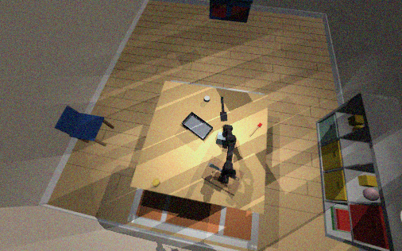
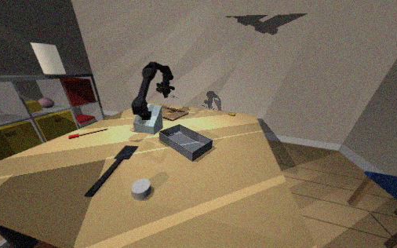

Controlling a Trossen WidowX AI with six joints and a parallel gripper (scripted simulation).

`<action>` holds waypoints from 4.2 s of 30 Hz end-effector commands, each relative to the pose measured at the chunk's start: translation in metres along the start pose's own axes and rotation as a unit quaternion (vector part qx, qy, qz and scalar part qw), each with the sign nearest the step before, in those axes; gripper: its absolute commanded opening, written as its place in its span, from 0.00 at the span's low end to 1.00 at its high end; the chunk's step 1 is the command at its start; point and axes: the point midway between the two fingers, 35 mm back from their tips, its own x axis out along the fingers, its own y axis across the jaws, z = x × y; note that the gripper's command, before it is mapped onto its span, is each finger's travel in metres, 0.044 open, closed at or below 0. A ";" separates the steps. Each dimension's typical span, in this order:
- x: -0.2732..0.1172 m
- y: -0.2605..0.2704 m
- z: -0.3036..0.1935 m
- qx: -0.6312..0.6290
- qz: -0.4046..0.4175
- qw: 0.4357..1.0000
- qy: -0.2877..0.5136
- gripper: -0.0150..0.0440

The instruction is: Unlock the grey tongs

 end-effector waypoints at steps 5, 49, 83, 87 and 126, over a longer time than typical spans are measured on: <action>-0.001 -0.001 -0.006 0.001 0.024 0.986 -0.163 0.00; -0.036 -0.001 -0.035 -0.002 -0.012 0.843 -0.538 0.00; -0.005 -0.001 -0.009 0.004 0.029 0.962 -0.273 0.00; -0.002 -0.001 -0.006 0.004 0.028 0.979 -0.202 0.00; 0.016 -0.003 0.000 -0.001 -0.013 0.999 0.036 0.00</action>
